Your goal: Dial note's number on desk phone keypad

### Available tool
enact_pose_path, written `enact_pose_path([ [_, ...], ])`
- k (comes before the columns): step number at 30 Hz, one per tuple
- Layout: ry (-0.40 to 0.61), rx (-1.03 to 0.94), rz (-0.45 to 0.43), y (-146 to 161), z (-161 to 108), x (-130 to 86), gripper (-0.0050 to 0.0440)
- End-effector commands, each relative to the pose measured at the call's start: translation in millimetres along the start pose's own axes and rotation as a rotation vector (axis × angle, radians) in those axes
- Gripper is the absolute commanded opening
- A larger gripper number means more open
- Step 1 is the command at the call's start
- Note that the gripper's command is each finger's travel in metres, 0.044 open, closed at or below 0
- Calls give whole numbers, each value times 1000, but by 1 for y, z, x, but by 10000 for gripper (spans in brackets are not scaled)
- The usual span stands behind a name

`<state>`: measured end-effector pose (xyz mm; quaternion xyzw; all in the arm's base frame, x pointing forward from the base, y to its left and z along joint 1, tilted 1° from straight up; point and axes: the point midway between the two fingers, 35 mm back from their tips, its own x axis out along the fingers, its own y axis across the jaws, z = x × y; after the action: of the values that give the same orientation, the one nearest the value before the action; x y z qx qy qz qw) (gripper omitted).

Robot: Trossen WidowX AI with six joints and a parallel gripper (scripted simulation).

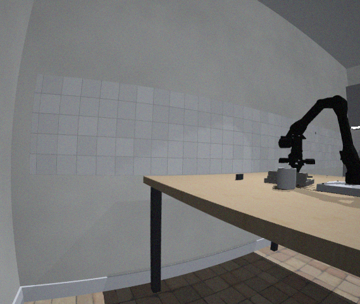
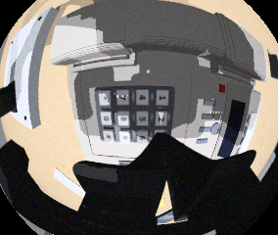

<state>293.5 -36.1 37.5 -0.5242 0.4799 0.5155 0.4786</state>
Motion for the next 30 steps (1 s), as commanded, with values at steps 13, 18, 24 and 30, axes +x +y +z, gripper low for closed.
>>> enact_pose_path([
  [13,-1,2,4,1,0,2,-50],
  [18,-1,2,4,1,0,2,-50],
  [24,-1,2,4,0,0,-11,-50],
  [30,-1,2,4,1,0,-27,-50],
])
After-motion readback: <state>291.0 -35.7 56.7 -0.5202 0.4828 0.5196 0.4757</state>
